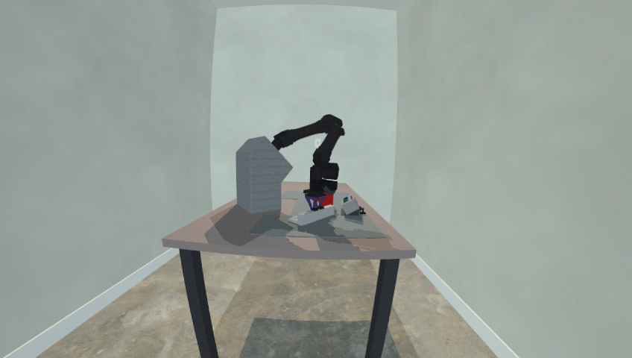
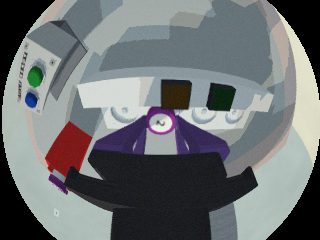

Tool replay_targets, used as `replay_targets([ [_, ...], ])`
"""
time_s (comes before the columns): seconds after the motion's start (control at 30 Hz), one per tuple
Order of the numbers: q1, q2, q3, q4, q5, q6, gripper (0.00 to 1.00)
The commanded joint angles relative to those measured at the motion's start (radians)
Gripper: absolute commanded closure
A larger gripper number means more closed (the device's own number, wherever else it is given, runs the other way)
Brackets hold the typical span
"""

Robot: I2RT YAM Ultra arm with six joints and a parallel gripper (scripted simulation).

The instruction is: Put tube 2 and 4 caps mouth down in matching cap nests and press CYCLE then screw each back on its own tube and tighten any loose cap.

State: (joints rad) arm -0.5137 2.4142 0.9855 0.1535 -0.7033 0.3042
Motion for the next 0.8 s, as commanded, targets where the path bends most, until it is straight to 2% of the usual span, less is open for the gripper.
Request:
replay_targets([
  [0.0, -0.021, -0.003, 0.006, -0.003, 0.002, -0.006, 1.0],
  [0.77, -0.028, 0.001, 0.01, -0.008, 0.0, -0.015, 1.0],
])
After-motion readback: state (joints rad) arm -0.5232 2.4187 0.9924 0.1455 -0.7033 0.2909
